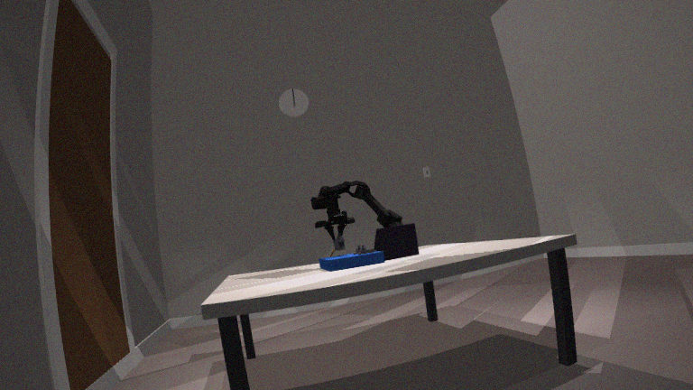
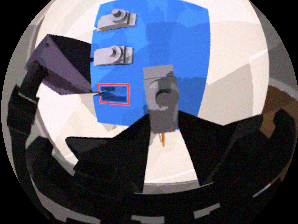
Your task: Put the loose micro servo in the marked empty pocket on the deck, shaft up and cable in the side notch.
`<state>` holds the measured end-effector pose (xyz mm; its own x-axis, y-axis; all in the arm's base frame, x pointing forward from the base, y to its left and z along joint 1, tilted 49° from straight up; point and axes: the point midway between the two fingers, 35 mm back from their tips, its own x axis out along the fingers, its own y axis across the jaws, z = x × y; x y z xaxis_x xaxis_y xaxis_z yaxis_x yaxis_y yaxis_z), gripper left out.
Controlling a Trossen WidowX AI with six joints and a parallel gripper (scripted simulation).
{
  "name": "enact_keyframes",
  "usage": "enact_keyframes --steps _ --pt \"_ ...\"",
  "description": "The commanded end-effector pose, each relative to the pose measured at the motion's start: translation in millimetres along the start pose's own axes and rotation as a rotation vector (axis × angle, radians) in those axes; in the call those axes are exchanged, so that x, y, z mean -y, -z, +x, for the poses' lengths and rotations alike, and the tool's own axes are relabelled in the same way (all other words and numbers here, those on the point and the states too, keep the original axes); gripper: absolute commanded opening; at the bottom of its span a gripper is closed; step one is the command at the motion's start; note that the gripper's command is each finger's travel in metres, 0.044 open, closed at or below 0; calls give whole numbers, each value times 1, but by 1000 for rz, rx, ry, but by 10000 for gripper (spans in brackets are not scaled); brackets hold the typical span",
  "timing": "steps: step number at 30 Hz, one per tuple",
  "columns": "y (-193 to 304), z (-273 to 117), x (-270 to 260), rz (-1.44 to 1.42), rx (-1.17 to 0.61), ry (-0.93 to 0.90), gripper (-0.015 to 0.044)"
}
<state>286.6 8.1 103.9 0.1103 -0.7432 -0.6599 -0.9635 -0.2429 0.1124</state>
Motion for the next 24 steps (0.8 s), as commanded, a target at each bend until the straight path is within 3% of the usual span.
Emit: enact_keyframes --steps 1,24 --pt "-1 -1 1 128 4 3 0" --pt "-1 -1 1 928 5 1 0"
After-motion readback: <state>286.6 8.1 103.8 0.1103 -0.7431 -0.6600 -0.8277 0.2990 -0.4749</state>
